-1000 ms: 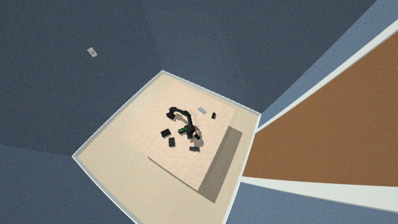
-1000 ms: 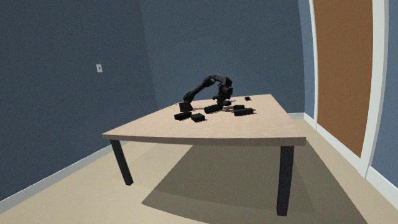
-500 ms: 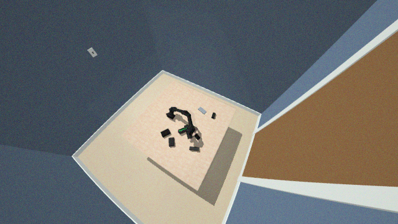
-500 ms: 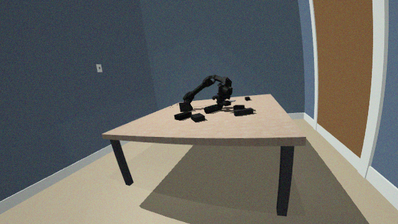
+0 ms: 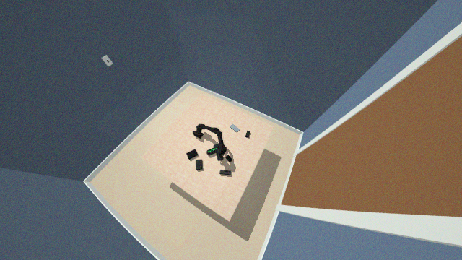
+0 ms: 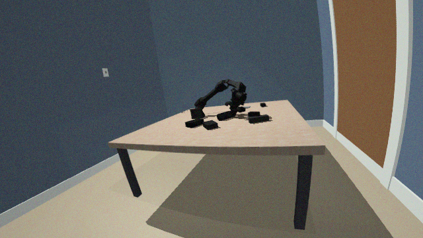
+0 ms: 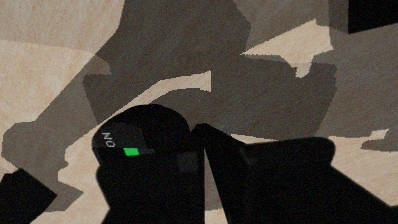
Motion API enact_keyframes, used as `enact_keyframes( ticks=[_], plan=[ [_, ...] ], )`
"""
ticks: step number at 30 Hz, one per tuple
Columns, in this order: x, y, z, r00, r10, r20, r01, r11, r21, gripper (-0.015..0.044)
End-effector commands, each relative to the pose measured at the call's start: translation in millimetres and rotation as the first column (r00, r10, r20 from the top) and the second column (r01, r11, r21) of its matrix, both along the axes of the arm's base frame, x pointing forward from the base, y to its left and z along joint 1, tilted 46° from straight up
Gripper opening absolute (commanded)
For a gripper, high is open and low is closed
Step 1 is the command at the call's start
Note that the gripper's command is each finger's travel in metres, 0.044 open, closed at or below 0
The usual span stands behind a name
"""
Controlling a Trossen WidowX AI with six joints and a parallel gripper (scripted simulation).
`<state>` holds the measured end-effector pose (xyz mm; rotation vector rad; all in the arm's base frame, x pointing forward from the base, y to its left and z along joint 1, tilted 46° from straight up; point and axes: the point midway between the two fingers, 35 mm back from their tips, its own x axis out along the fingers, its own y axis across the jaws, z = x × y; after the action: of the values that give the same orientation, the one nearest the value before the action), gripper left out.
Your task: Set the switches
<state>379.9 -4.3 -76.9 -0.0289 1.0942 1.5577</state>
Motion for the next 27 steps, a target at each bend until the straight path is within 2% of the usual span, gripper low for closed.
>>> enact_keyframes(
  ticks=[1, 27],
  plan=[
    [-7, 3, 1, 1.000, 0.024, 0.003, -0.024, 1.000, 0.014, 0.0000],
    [-26, 11, 12, 0.999, 0.037, 0.014, -0.037, 0.999, 0.021, 0.0000]
  ],
)
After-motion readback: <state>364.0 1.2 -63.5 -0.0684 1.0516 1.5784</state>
